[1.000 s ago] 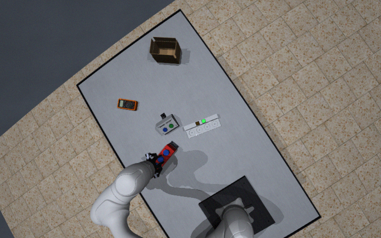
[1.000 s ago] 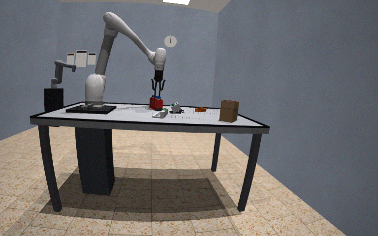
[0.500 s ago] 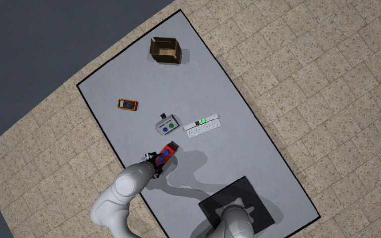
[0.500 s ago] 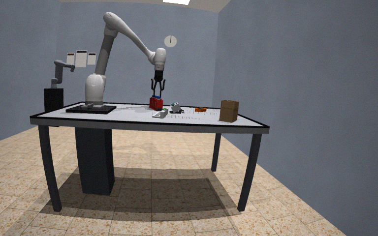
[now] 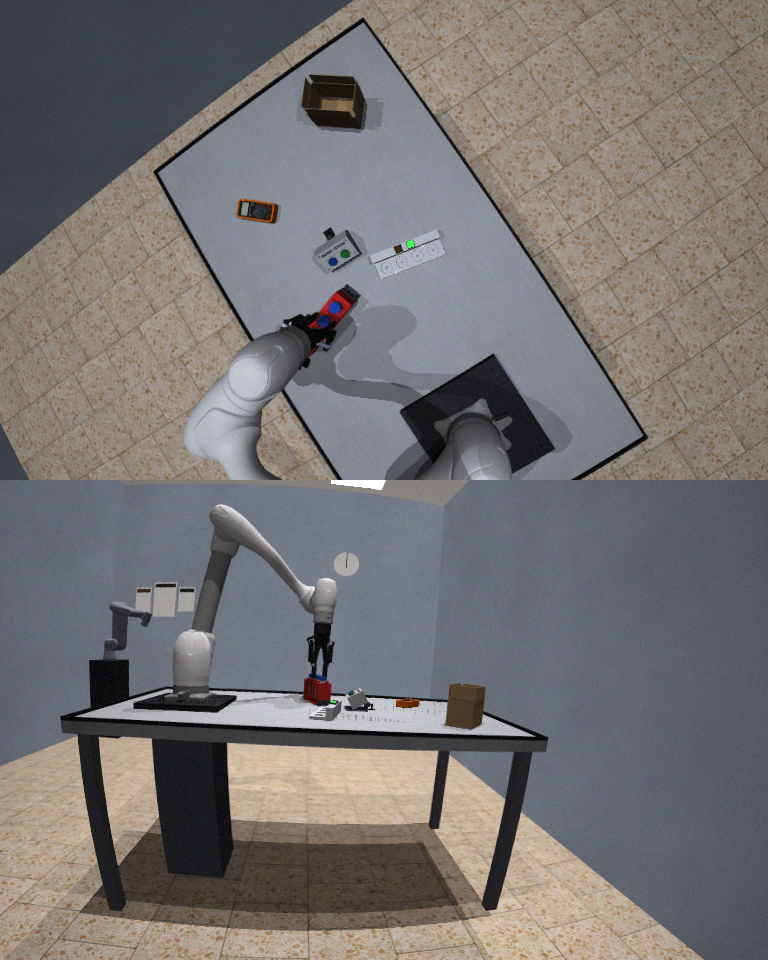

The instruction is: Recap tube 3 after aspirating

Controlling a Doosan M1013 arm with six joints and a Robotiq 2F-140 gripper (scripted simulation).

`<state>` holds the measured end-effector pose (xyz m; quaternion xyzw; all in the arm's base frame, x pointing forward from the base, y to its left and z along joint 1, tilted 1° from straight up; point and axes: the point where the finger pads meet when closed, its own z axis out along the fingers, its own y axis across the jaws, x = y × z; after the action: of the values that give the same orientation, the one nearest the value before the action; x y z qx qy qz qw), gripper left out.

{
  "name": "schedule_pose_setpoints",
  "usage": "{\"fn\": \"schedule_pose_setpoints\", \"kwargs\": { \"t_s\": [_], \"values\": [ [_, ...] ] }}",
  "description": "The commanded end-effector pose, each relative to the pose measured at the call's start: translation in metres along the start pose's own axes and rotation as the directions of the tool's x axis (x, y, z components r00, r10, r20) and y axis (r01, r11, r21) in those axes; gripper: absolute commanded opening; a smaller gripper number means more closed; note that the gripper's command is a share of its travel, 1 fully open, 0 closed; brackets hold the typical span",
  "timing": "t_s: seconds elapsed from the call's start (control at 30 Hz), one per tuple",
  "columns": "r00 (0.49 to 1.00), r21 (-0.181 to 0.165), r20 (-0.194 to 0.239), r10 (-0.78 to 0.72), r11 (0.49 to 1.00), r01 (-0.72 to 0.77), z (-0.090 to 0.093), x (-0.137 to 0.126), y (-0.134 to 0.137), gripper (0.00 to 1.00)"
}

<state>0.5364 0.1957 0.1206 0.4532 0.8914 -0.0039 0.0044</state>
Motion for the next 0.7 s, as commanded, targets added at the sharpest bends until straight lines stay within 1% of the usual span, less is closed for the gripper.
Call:
{"fn": "schedule_pose_setpoints", "kwargs": {
  "t_s": [0.0,0.27,0.3,0.67],
  "values": [
    [0.970,-0.019,-0.021,-0.243,0.970,0.243,0.0004,-0.0007,0.0025,0.41],
    [0.970,-0.015,-0.019,-0.244,0.970,0.244,-0.0003,-0.0001,0.0018,0.41],
    [0.970,-0.015,-0.019,-0.244,0.970,0.244,-0.0003,-0.0001,0.0018,0.30],
    [0.970,-0.015,-0.019,-0.244,0.970,0.244,-0.0003,0.0000,0.0018,0.30]
  ]
}}
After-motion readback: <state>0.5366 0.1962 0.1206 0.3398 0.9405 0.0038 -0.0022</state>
